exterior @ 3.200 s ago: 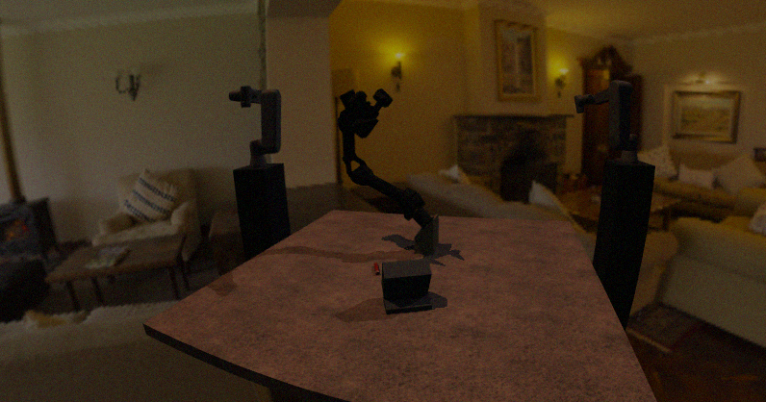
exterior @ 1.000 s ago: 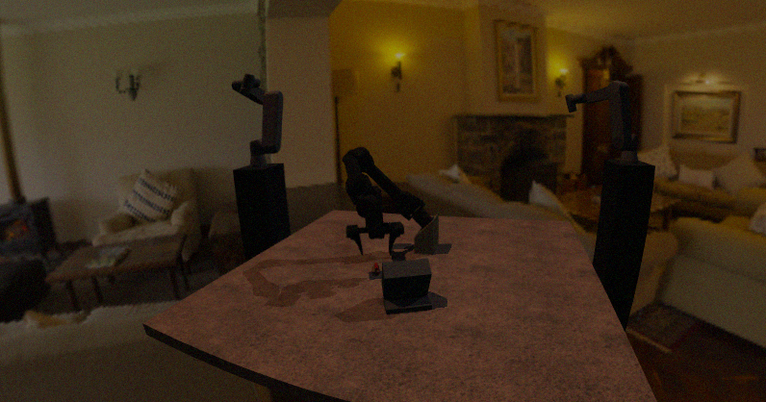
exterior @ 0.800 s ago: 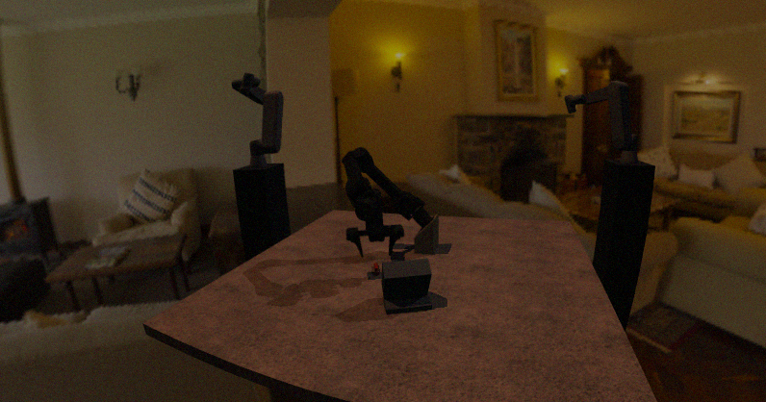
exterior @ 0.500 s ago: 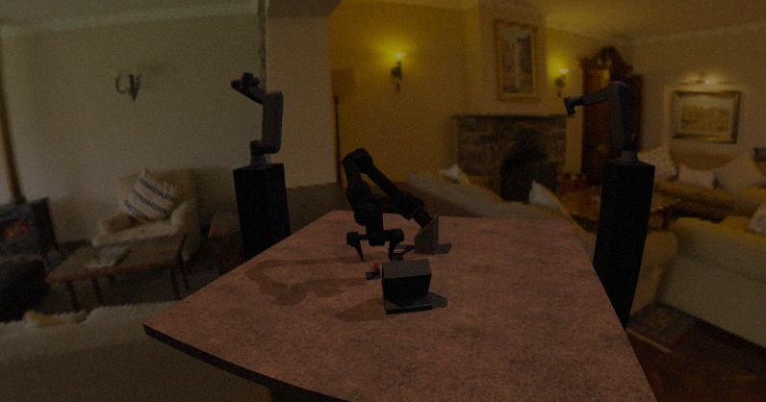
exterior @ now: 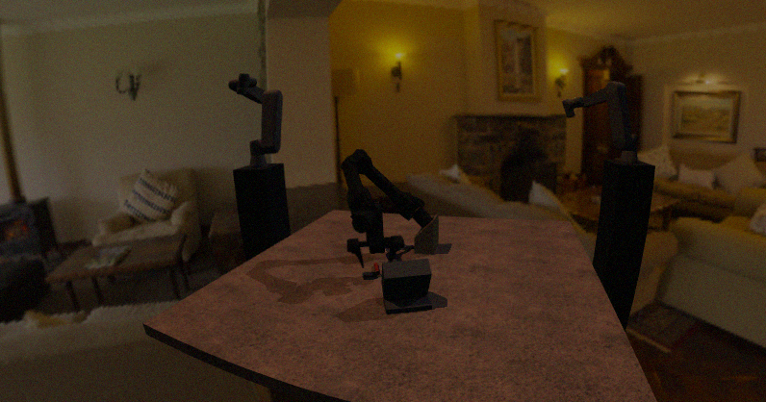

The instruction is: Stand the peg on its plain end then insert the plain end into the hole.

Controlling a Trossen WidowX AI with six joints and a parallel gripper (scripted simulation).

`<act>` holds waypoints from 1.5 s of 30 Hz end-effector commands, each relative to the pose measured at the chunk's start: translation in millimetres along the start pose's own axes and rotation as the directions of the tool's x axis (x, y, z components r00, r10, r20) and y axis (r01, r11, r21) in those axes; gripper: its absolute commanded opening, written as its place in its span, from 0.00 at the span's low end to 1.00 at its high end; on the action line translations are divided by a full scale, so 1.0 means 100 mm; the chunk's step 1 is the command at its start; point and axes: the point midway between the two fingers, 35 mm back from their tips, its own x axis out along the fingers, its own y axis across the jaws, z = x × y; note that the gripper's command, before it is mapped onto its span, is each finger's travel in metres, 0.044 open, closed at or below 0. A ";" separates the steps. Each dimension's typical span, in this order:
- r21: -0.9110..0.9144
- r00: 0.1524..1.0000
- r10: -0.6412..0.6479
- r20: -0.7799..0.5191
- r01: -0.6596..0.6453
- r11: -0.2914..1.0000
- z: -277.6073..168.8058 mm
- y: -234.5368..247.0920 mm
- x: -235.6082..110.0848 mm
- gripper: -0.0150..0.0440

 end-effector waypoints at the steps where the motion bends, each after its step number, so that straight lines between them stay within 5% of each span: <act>1: -0.011 1.000 -0.002 -0.010 0.001 1.000 -0.03 0.02 0.09 1.00; 13: -0.011 1.000 -0.005 -0.012 0.005 1.000 -0.06 0.02 0.25 1.00; 26: -0.011 1.000 -0.005 -0.012 0.005 1.000 -0.06 0.02 0.25 0.44; 36: -0.011 1.000 -0.005 -0.012 0.005 1.000 -0.06 0.02 0.25 0.44; 45: -0.011 1.000 -0.005 -0.012 0.005 1.000 -0.06 0.02 0.25 0.34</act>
